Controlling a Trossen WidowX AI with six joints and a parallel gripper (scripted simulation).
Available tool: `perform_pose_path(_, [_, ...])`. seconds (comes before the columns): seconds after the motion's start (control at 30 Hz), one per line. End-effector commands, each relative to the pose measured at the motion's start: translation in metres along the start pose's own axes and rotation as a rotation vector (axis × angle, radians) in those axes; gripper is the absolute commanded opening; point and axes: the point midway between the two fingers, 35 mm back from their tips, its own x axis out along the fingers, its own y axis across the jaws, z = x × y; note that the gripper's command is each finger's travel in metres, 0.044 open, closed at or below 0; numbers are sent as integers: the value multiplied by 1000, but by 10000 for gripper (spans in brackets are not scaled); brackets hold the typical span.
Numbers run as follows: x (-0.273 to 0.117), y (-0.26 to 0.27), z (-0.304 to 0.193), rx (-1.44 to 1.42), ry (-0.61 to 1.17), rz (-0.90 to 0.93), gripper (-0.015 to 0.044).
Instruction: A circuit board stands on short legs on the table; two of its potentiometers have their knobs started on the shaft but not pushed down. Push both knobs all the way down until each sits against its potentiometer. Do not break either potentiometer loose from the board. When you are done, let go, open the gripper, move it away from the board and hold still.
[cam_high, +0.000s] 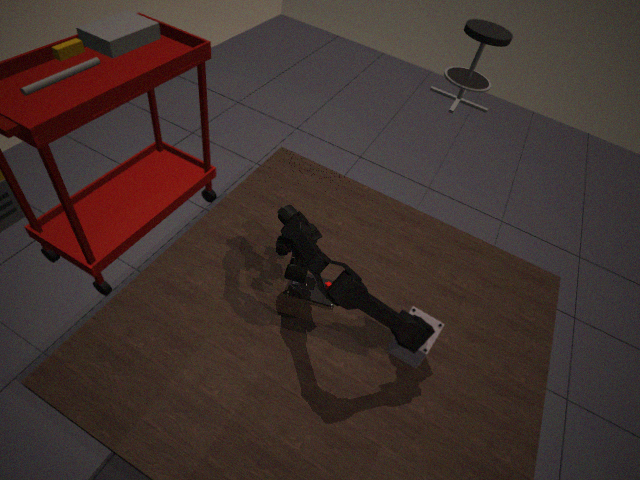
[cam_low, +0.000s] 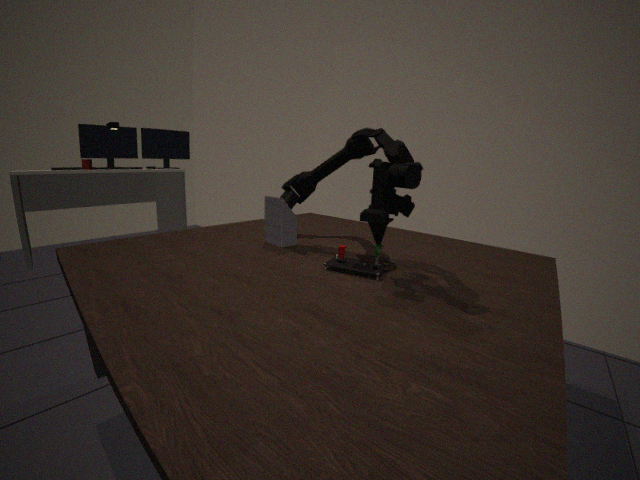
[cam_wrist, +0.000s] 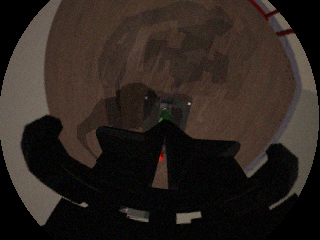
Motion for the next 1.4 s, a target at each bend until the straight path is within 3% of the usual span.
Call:
perform_pose_path(0.0, [6, 1, 1, -4, 0, 4, 0])
perform_pose_path(1.37, [16, 1, 1, -4, 0, 5, 0])
